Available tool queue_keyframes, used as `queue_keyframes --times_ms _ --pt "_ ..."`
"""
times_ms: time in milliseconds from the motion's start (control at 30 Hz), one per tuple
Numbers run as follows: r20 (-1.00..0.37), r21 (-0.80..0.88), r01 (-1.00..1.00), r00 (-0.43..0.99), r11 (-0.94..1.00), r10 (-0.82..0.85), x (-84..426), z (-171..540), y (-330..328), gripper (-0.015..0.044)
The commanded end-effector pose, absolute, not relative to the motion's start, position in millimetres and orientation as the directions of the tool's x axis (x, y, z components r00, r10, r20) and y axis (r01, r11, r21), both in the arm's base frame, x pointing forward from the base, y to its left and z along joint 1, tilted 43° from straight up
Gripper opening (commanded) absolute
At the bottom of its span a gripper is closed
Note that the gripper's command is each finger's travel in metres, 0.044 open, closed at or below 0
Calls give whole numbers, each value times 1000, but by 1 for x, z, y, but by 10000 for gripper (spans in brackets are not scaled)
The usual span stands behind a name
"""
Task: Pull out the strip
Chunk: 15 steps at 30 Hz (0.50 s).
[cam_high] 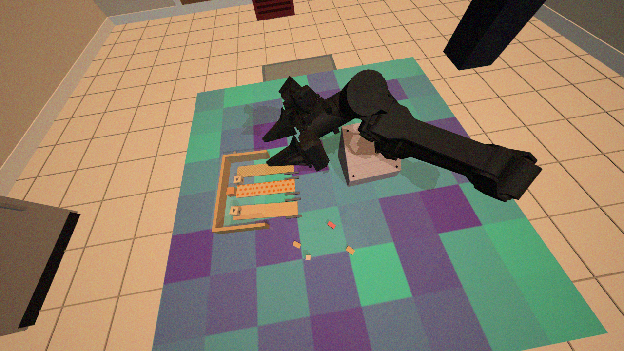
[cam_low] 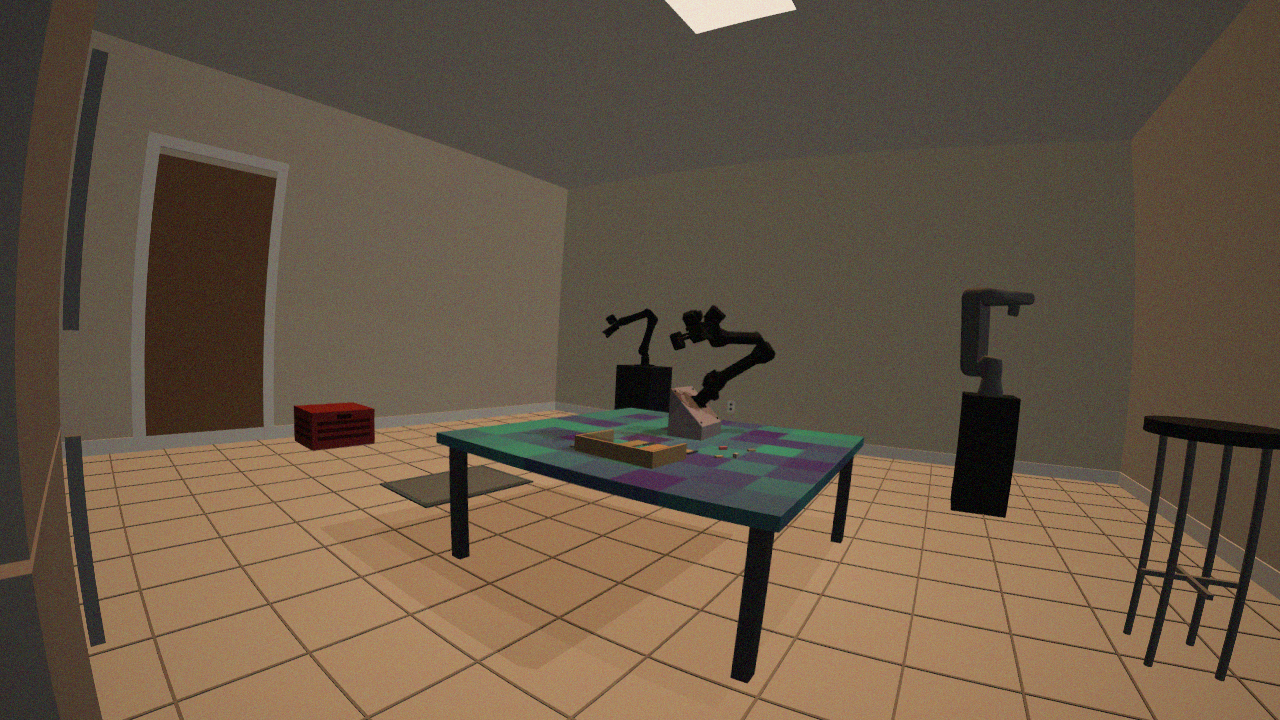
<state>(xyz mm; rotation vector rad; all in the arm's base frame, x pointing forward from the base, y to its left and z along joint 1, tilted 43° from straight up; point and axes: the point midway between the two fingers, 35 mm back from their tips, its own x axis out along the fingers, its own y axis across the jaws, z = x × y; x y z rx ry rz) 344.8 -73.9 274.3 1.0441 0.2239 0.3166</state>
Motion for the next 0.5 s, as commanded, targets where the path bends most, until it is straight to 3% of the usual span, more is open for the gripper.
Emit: queue_keyframes --times_ms 0,300,467 --pt "-162 813 -100 907 574 388 349 201 -63 400" --pt "-373 684 -96 806 723 459 324 86 -31 400" --pt "-392 670 -102 792 735 467 319 76 -27 400"
